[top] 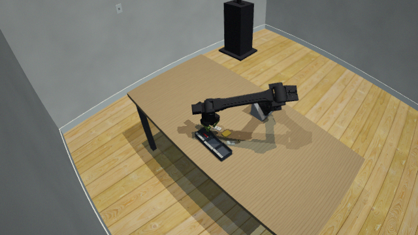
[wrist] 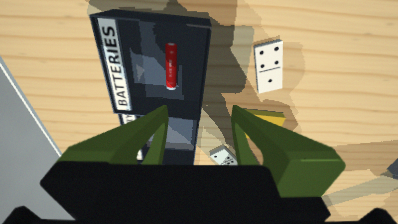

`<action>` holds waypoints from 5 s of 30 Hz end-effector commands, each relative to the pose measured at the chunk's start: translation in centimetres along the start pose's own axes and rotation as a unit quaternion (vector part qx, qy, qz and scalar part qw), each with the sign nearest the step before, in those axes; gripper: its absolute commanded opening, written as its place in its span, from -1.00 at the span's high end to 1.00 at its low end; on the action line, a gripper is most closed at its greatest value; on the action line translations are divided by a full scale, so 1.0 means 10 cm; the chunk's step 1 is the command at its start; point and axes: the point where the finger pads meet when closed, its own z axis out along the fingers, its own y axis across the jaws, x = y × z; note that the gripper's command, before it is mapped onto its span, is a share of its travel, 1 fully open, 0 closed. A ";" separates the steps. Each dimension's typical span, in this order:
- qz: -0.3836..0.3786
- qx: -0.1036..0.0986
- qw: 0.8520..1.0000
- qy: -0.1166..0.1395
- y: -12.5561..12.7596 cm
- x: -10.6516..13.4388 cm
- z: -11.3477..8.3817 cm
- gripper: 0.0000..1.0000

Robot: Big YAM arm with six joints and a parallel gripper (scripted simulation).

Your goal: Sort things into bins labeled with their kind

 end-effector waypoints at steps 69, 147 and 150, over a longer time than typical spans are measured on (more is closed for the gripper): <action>-0.671 -0.003 0.742 -0.016 -0.63 0.57 -0.19 -0.06; -0.665 0.002 0.747 0.000 -0.79 0.63 0.69 0.32; -0.665 0.002 0.747 0.000 -0.79 0.63 0.69 0.32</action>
